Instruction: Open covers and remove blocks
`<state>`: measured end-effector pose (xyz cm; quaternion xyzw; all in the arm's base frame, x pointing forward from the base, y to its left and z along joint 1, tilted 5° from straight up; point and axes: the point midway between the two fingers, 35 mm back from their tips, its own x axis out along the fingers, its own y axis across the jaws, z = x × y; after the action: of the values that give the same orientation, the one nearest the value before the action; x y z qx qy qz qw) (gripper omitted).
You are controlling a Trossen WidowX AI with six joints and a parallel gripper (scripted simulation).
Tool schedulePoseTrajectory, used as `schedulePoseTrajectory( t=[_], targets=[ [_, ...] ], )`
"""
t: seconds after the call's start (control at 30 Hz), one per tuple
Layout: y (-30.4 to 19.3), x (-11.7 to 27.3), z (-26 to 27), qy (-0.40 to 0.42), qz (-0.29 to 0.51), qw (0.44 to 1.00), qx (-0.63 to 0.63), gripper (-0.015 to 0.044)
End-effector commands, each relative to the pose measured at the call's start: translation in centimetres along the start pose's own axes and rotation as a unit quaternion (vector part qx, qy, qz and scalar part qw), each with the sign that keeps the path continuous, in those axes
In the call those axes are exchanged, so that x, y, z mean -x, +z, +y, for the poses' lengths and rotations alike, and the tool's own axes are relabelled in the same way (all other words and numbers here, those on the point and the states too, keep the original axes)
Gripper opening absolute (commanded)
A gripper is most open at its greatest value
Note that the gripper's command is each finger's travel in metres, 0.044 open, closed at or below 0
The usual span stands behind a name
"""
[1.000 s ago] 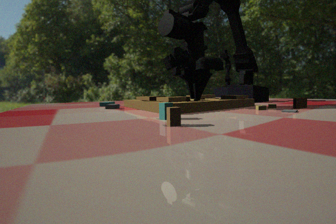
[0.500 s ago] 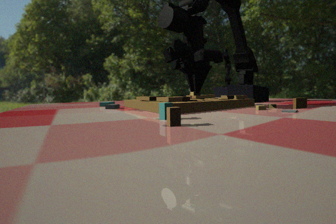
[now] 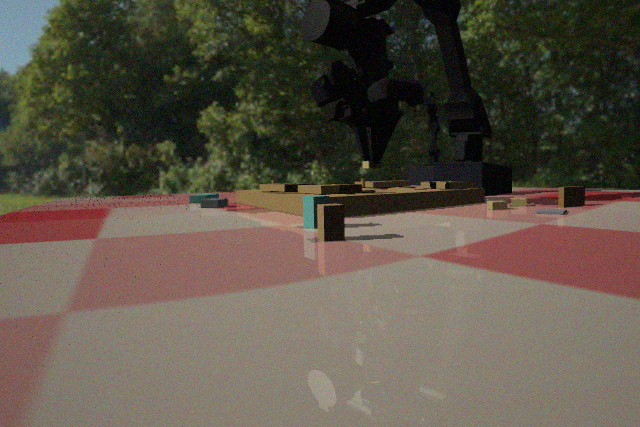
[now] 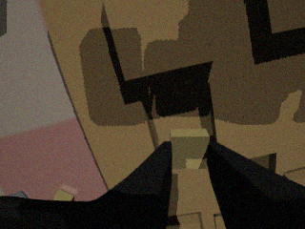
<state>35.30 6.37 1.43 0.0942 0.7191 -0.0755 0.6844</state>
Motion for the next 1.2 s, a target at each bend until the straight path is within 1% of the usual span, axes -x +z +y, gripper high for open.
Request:
schedulePoseTrajectory(
  t=[0.0,0.47,0.6,1.17],
  targets=[
    [0.2,1.1,0.1,0.003,-0.003,1.000,0.001,0.0080],
    [0.1,4.7,0.1,0.003,-0.003,1.000,0.001,0.0080],
    [0.1,5.1,0.0,0.003,-0.003,1.000,0.001,0.0080],
    [1.2,5.3,-6.5,0.000,-0.006,1.000,0.001,0.0080]
  ],
)
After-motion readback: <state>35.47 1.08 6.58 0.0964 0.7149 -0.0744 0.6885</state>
